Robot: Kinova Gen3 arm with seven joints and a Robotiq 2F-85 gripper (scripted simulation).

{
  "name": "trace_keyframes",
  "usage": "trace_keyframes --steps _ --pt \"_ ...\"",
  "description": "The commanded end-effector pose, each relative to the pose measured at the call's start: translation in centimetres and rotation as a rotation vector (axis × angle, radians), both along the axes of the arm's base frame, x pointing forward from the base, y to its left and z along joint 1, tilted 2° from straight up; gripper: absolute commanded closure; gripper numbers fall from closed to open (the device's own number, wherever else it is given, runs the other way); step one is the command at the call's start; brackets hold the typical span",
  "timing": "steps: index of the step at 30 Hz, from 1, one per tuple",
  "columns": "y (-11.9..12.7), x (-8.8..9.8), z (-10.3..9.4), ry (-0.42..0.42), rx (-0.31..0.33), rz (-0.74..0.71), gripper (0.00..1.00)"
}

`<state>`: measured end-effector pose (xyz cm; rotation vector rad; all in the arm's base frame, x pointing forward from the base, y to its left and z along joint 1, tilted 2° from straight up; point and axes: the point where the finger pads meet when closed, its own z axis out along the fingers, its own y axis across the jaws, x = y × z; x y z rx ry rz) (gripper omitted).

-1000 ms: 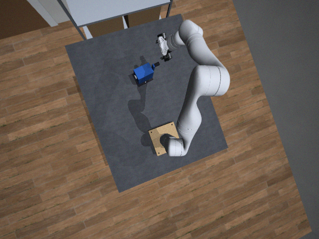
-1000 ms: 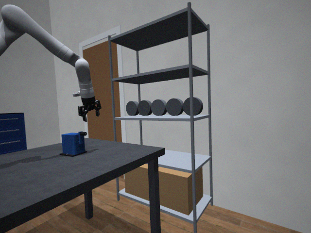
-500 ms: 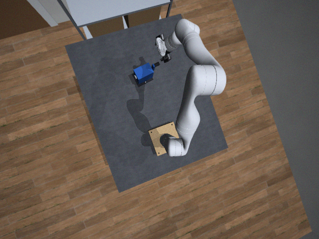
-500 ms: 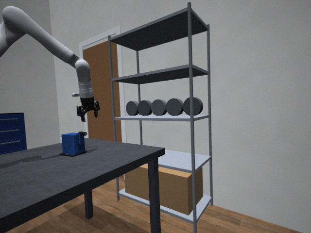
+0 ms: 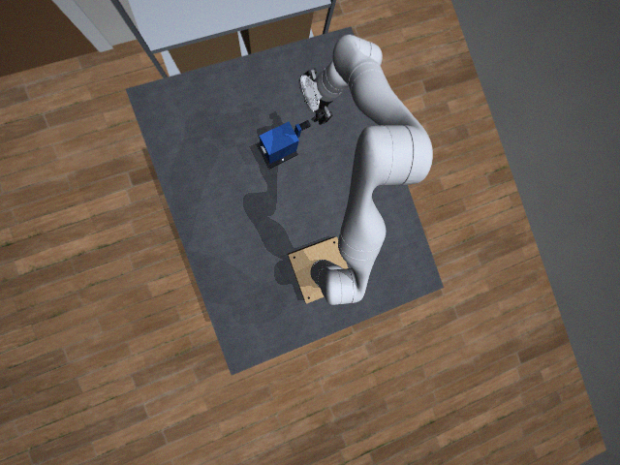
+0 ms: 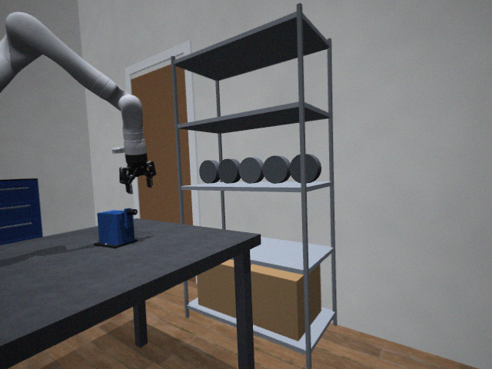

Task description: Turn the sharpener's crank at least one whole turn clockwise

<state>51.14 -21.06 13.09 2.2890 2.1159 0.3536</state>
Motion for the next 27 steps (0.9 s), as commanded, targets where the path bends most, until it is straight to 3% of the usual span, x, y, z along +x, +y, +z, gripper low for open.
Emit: trace_keyframes --steps 1,27 --pt "0.1 0.1 0.1 -0.002 -0.001 0.003 0.0" --pt "0.5 -1.3 0.0 0.094 -0.064 0.032 0.0"
